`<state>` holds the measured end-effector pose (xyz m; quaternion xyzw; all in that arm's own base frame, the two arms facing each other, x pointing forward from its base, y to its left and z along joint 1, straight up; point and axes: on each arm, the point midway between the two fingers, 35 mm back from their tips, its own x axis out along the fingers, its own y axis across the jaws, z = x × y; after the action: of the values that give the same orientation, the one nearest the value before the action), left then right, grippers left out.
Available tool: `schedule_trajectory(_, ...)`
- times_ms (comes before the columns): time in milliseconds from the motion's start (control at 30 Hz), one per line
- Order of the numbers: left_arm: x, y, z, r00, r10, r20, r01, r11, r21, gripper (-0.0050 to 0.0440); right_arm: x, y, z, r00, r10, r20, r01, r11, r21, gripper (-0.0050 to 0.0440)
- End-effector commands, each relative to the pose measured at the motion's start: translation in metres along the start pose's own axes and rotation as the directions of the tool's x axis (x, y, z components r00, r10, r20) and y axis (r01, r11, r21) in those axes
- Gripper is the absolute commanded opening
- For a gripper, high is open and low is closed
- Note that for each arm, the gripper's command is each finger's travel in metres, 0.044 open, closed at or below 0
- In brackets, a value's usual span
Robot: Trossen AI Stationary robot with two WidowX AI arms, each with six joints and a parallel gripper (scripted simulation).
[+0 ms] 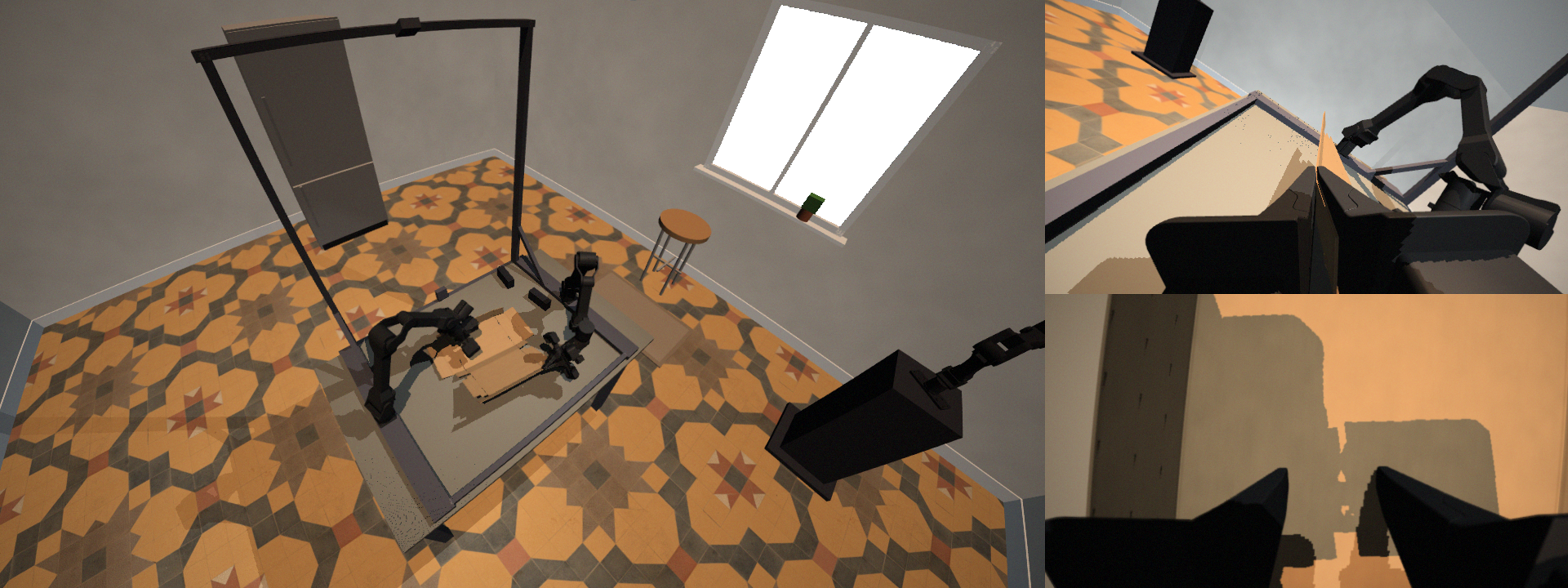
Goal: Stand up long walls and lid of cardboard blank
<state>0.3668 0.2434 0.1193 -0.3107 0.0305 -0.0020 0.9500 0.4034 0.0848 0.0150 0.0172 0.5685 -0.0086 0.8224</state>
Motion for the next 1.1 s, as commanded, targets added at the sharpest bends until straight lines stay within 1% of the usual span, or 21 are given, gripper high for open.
schedule_trajectory(0, -0.001, -0.011, 0.015, 1.0, 0.01, 0.029, -0.011, 1.0, 0.023, 0.0, 0.027, -0.006, -0.034, 0.993, -0.018, -0.116, 0.018, 1.0, -0.003, 0.0198)
schedule_trajectory(300, -0.002, -0.022, 0.019, 0.999, 0.013, 0.031, -0.013, 1.0, 0.02, 0.0, 0.026, -0.006, -0.032, 0.993, -0.018, -0.114, 0.018, 1.0, -0.002, 0.0198)
schedule_trajectory(633, -0.003, -0.035, 0.022, 0.999, 0.007, 0.038, -0.011, 0.994, 0.108, 0.0, 0.025, -0.005, -0.031, 0.993, -0.018, -0.114, 0.018, 1.0, -0.002, 0.0198)
schedule_trajectory(800, -0.003, -0.039, 0.023, 0.999, 0.01, 0.042, -0.015, 0.993, 0.118, 0.0, 0.025, -0.005, -0.031, 0.993, -0.018, -0.114, 0.018, 1.0, 0.0, 0.0198)
schedule_trajectory(1067, -0.003, -0.052, 0.025, 0.999, 0.01, 0.043, -0.015, 0.991, 0.131, 0.0, 0.025, -0.005, -0.031, 0.993, -0.018, -0.114, 0.018, 1.0, 0.0, 0.0198)
